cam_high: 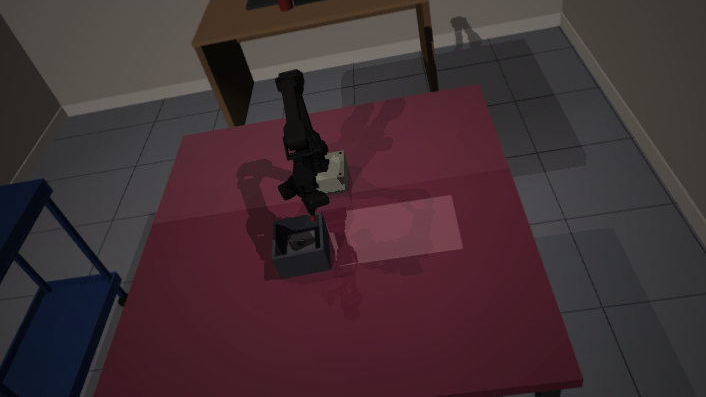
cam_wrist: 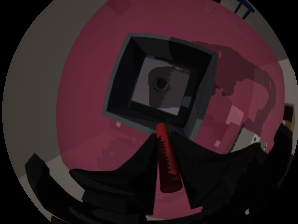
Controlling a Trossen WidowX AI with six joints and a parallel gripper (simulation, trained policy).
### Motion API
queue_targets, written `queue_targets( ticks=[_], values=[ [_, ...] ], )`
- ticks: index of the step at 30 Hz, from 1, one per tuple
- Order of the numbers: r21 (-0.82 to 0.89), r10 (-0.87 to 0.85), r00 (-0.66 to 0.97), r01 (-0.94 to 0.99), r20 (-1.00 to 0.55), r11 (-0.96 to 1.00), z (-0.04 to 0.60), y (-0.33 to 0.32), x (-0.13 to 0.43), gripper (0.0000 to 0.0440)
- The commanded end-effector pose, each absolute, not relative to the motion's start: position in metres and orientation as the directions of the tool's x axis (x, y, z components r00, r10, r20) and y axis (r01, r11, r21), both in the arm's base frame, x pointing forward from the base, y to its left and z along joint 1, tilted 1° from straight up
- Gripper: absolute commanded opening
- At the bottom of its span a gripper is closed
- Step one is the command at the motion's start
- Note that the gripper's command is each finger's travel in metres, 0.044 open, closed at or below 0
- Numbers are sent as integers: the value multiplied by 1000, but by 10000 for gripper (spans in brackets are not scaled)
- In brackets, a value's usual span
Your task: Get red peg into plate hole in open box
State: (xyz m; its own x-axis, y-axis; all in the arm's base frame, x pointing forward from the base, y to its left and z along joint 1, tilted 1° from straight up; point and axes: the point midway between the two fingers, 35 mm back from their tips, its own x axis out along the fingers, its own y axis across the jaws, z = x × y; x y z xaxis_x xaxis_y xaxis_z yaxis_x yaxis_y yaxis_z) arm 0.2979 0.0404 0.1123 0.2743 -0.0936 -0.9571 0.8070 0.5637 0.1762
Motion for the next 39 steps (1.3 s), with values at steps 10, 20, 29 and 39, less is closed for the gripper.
queue_targets(
  ticks=[10, 20, 29, 39],
  values=[
    [183, -100, 268, 843, -958, 506, 99, 5, 325, 6],
    [164, -81, 229, 861, -970, 481, 77, -9, 337, 13],
    [113, -80, 176, 859, -981, 499, 49, -16, 341, 129],
    [96, -91, 167, 847, -982, 523, 45, -26, 362, 287]
  ],
)
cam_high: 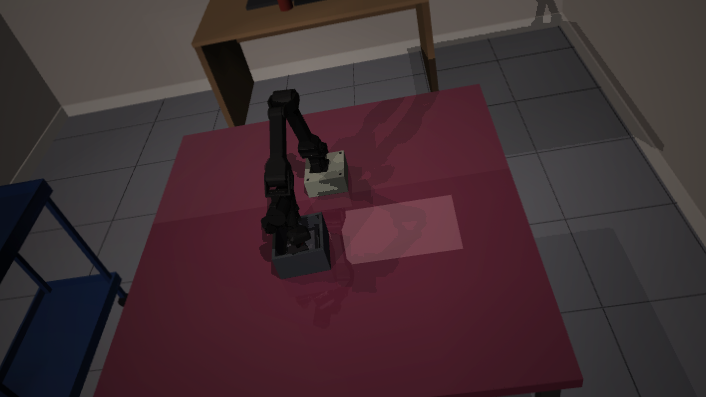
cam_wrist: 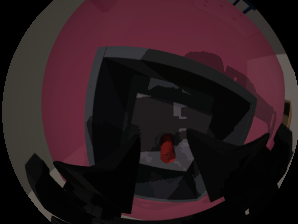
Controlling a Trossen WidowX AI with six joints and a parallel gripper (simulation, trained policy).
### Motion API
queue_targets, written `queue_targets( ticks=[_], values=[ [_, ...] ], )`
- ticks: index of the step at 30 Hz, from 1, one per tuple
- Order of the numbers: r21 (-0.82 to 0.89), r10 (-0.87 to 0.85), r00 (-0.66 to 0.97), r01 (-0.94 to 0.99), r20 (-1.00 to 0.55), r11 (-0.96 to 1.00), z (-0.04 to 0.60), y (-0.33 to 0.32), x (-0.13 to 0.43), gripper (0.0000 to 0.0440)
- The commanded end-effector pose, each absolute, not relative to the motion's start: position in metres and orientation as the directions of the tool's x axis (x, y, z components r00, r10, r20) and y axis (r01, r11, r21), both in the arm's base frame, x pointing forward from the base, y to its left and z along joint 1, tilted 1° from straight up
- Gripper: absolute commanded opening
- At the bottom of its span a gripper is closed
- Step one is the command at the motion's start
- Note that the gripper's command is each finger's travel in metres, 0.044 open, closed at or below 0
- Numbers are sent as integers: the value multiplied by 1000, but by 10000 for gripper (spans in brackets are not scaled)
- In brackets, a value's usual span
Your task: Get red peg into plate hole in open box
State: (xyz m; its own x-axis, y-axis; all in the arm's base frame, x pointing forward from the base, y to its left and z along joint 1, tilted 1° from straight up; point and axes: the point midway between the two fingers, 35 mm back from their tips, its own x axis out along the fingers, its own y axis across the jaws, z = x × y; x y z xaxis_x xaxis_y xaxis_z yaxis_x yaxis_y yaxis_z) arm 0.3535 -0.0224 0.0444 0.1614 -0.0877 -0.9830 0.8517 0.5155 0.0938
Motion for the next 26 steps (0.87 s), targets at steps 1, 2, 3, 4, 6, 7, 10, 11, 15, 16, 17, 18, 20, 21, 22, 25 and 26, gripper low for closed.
queue_targets(
  ticks=[1, 2, 3, 4, 6, 7, 10, 11, 15, 16, 17, 18, 20, 21, 22, 25, 26],
  values=[
    [97, -92, 169, 846, -981, 525, 46, -28, 365, 307],
    [98, -94, 172, 844, -981, 527, 46, -30, 367, 326],
    [99, -96, 175, 843, -980, 528, 47, -31, 370, 346],
    [100, -98, 178, 842, -979, 530, 48, -33, 373, 365],
    [102, -103, 184, 840, -978, 532, 49, -37, 379, 404],
    [103, -106, 187, 840, -977, 533, 50, -39, 381, 423],
    [124, -118, 218, 839, -969, 530, 53, -46, 392, 440],
    [129, -123, 226, 839, -966, 528, 55, -49, 395, 440],
    [147, -143, 255, 842, -956, 519, 60, -61, 405, 440],
    [151, -149, 262, 843, -954, 516, 62, -64, 407, 440],
    [155, -154, 269, 844, -951, 514, 63, -67, 409, 440],
    [159, -160, 275, 845, -948, 511, 65, -69, 411, 440],
    [169, -172, 291, 846, -941, 506, 68, -76, 416, 440],
    [174, -178, 299, 846, -937, 504, 69, -79, 419, 440],
    [175, -179, 300, 846, -937, 504, 70, -79, 419, 440],
    [189, -184, 317, 844, -930, 502, 72, -82, 424, 440],
    [196, -186, 326, 843, -927, 501, 73, -84, 427, 440]
  ],
)
